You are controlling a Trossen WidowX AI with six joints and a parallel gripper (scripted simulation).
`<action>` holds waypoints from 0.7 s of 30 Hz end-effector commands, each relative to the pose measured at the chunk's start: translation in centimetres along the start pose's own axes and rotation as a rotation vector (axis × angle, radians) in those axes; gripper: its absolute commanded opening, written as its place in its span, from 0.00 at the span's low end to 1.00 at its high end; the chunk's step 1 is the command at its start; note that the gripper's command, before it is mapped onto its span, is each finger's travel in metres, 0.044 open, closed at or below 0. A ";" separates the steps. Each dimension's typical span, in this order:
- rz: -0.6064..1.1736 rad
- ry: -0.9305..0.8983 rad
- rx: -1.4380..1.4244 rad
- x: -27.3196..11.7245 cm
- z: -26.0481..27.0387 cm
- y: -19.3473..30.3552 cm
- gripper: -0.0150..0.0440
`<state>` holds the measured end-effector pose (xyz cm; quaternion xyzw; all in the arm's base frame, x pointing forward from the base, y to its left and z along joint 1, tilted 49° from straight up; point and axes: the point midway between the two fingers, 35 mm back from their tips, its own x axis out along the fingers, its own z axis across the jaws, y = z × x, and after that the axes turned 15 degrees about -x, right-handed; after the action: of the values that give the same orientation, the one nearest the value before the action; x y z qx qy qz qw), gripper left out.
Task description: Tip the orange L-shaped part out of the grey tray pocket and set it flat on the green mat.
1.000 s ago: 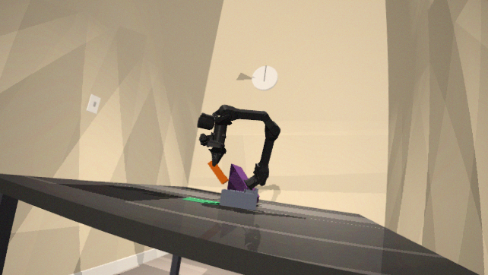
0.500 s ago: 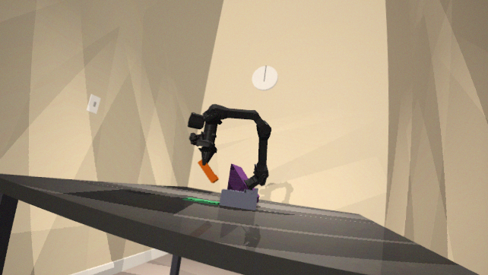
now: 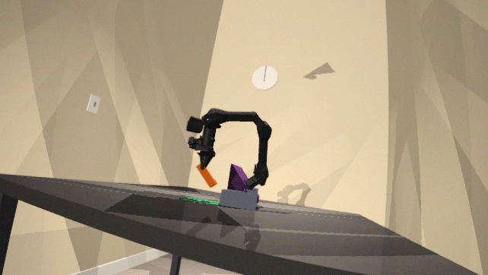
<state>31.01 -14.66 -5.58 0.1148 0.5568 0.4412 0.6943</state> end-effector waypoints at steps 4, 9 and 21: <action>0.006 0.000 0.007 1.3 0.0 0.1 0.25; 0.006 -0.001 0.007 2.1 0.0 0.1 0.25; 0.006 -0.001 0.007 4.0 0.0 0.2 0.25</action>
<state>31.03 -12.17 -7.78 0.1143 0.5560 0.4413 0.6950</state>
